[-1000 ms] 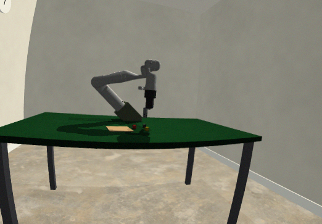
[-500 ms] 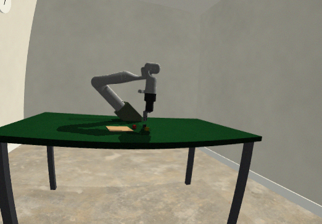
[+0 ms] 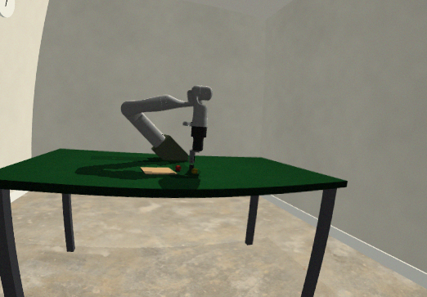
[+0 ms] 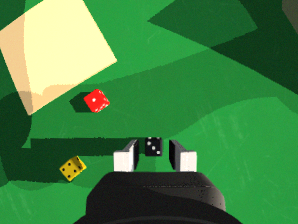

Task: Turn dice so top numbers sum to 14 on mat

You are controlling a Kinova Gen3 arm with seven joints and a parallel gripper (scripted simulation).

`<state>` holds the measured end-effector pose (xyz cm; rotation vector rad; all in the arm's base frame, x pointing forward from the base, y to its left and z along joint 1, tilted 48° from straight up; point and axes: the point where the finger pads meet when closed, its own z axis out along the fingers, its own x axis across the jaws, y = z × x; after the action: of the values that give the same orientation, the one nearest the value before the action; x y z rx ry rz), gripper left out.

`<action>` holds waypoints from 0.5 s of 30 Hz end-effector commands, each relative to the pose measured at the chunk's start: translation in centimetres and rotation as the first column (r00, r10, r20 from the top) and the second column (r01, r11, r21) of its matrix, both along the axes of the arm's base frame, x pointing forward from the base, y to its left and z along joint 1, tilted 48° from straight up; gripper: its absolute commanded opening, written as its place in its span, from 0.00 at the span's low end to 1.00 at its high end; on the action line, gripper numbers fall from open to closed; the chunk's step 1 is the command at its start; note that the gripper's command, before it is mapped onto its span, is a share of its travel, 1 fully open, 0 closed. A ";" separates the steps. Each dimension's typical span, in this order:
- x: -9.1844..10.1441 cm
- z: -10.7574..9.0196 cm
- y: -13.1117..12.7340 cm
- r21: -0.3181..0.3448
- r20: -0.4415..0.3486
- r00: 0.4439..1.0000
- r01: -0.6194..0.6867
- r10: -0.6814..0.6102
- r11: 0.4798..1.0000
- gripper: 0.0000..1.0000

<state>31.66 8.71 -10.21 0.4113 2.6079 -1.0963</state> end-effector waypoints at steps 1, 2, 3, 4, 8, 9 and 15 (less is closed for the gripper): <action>0.0 -0.1 -0.1 -0.001 0.001 1.000 0.000 0.000 1.000 0.70; 0.0 -0.1 -0.1 -0.001 0.001 1.000 0.000 0.000 1.000 0.70; 0.0 -0.1 -0.1 -0.001 0.001 1.000 0.000 0.000 1.000 0.70; 0.0 -0.1 -0.1 -0.001 0.001 1.000 0.000 0.000 1.000 0.70; 0.1 -0.2 -0.2 -0.001 0.001 1.000 0.000 0.000 1.000 0.70; 0.1 -0.2 -0.2 -0.001 0.001 1.000 0.000 0.000 1.000 0.70; 0.1 -0.2 -0.2 -0.001 0.001 1.000 0.000 0.000 1.000 0.70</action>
<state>31.71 8.38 -10.43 0.4121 2.6063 -1.0992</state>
